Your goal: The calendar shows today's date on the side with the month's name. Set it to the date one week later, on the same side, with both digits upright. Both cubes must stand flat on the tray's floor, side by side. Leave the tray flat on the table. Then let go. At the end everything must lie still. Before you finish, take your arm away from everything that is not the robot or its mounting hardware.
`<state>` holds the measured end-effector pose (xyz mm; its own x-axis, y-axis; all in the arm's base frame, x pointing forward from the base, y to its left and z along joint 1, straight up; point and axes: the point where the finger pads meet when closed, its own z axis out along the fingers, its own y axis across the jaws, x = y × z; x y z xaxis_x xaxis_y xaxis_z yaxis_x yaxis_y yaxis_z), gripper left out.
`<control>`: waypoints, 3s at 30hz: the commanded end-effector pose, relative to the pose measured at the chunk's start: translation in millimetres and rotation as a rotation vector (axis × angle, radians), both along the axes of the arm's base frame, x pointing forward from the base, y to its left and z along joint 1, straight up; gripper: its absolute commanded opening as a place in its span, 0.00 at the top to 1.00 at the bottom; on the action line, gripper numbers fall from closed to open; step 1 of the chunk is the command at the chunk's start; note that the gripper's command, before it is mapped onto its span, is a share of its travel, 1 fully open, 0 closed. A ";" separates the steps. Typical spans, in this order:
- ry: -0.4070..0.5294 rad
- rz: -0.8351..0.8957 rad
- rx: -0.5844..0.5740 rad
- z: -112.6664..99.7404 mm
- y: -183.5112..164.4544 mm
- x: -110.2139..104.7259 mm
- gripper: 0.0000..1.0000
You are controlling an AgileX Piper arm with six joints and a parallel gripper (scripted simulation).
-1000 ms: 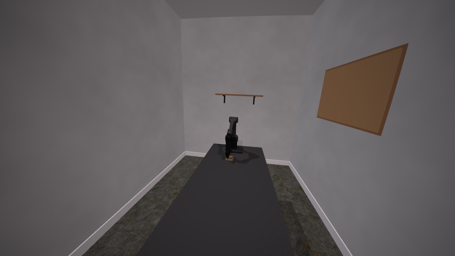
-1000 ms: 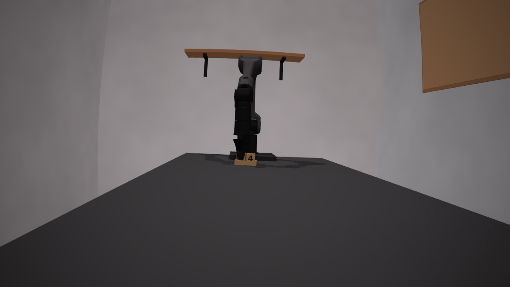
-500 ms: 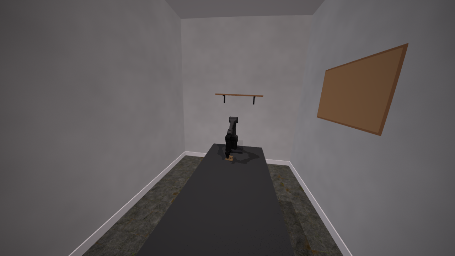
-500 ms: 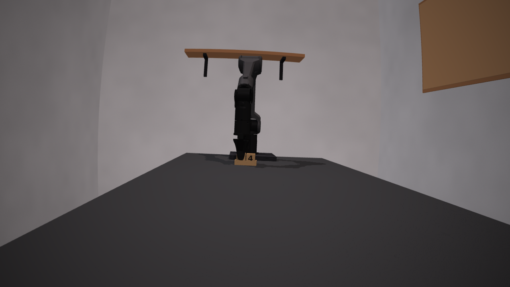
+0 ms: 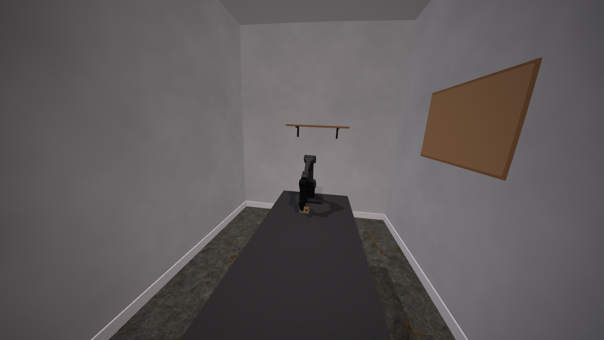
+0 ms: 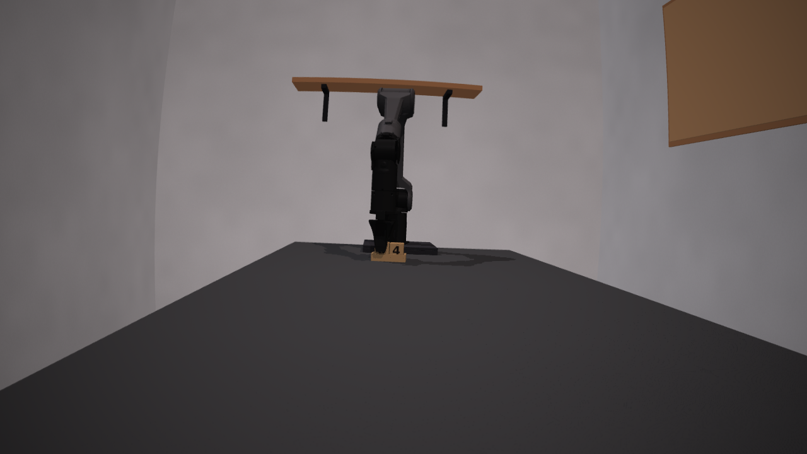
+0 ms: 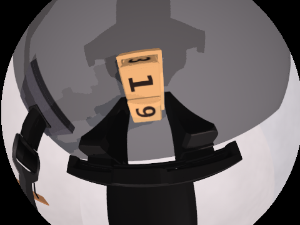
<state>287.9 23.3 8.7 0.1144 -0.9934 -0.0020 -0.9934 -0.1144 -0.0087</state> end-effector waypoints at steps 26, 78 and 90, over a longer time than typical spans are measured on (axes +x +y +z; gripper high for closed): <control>-0.004 0.000 -0.001 51.6 0.0 0.2 0.38; 0.000 0.000 -0.001 89.9 -0.2 -0.8 0.00; 0.000 0.000 -0.001 89.9 -0.2 -0.8 0.00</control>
<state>286.9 23.4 97.9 0.1150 -0.9934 -0.0027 -0.9934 -0.1149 -0.0064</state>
